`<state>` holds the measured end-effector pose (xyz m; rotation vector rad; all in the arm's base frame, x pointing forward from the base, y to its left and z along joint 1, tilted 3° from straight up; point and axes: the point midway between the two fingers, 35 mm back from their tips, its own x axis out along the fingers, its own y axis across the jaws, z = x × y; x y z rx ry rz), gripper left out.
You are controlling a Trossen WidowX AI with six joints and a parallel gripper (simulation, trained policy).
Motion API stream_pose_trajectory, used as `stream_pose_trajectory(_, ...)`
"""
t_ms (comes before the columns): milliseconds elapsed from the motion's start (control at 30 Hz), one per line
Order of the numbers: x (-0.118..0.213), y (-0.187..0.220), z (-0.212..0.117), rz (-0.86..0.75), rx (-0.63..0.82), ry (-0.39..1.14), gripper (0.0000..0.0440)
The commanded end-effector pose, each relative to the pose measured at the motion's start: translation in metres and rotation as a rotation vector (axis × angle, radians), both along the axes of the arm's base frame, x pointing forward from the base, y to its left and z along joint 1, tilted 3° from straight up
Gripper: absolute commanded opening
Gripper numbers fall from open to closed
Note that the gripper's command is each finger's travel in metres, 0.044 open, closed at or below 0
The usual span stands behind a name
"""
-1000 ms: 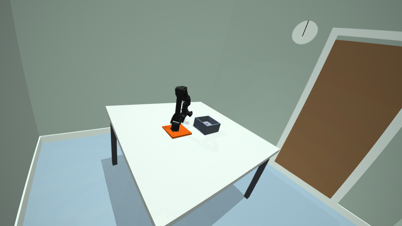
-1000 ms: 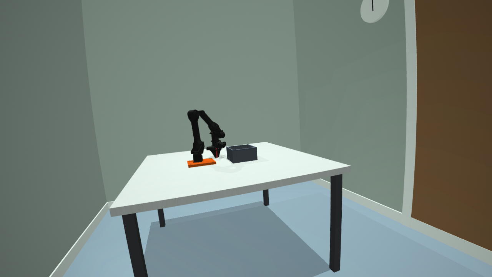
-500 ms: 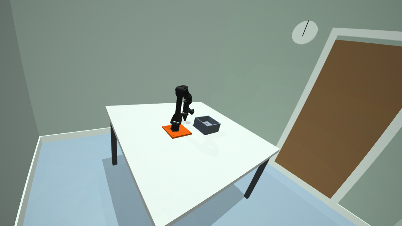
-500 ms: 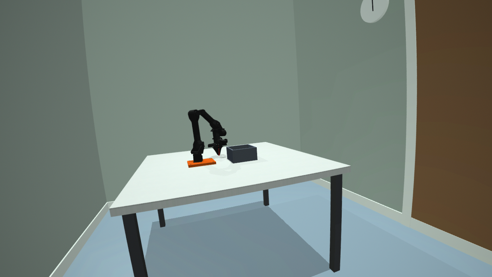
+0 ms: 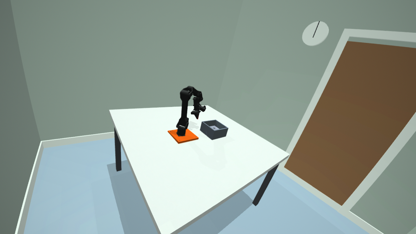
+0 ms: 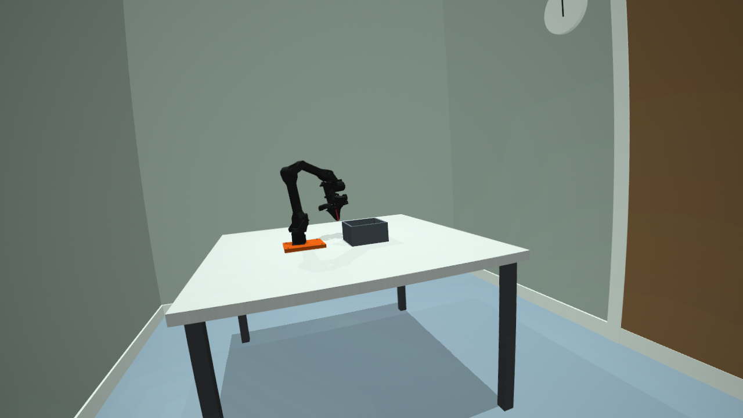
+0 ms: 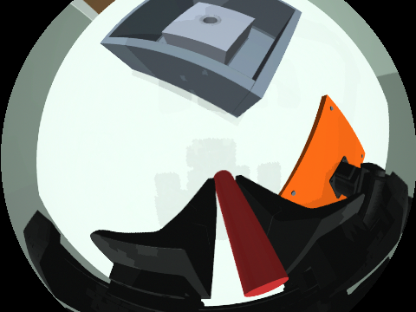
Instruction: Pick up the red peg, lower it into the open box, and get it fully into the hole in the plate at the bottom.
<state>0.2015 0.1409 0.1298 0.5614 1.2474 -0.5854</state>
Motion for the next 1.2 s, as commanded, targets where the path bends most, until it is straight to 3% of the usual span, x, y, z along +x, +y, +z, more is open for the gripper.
stream_pose_trajectory(0,0.014,-0.010,0.012,-0.060,-0.004,-0.043,0.0004)
stream_pose_trajectory(567,0.080,-0.068,0.026,-0.235,-0.049,-0.143,0.0000)
stream_pose_trajectory(1167,0.125,-0.124,-0.007,-0.193,-0.065,-0.103,0.0005)
